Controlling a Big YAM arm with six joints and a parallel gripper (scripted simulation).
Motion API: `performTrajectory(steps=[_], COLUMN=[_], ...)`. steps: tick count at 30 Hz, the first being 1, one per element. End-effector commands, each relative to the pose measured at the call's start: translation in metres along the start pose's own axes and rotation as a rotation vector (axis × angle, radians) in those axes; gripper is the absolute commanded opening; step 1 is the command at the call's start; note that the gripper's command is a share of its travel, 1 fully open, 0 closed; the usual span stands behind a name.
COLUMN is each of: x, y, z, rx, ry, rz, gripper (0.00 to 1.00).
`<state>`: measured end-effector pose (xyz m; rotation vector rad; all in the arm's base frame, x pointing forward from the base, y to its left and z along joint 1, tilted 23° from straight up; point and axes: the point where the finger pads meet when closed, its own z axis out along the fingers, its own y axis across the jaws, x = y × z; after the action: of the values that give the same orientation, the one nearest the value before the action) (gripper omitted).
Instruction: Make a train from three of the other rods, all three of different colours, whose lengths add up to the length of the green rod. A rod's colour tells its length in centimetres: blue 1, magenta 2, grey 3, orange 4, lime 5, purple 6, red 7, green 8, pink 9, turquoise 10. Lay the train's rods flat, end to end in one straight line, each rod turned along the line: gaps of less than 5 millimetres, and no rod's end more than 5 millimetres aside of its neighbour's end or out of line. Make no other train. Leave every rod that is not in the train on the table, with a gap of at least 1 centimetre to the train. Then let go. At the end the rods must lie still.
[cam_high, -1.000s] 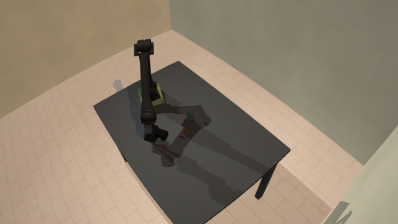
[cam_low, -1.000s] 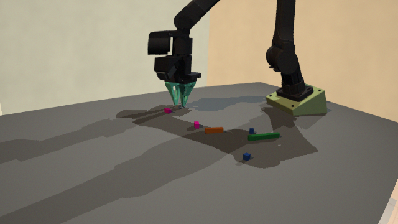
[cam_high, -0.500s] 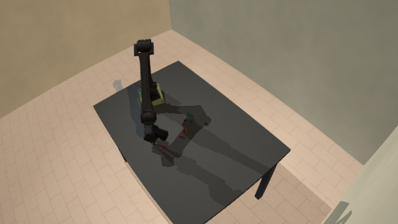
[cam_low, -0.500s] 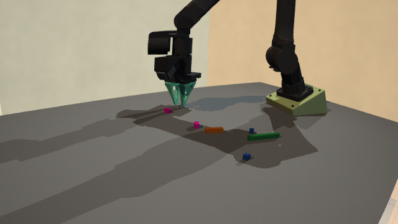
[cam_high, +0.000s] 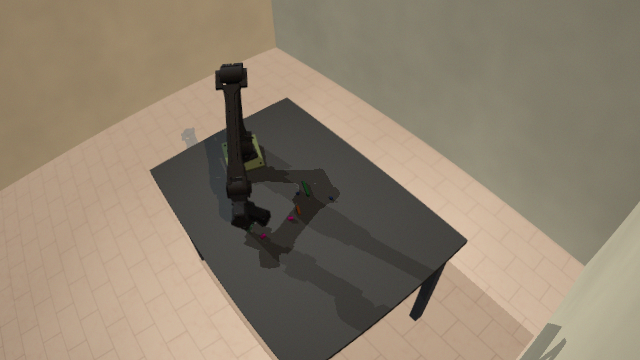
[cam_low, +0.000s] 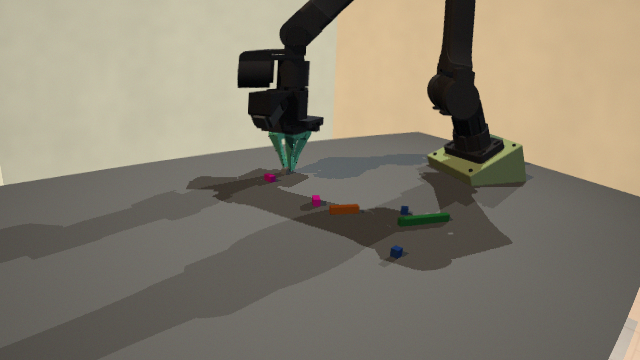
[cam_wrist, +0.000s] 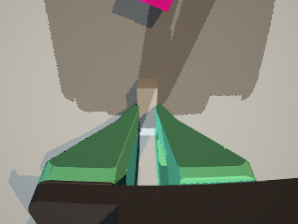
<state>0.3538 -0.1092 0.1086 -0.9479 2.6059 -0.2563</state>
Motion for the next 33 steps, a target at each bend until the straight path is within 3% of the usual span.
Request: performTrajectory(steps=[1, 33], x=[-0.0036, -0.0022], y=[0.0020, 0.0039], z=[-0.0010, -0.0074], rx=[0.007, 0.005], ry=[-0.013, -0.010], rz=[-0.008, -0.007], gripper=[0.04, 0.04])
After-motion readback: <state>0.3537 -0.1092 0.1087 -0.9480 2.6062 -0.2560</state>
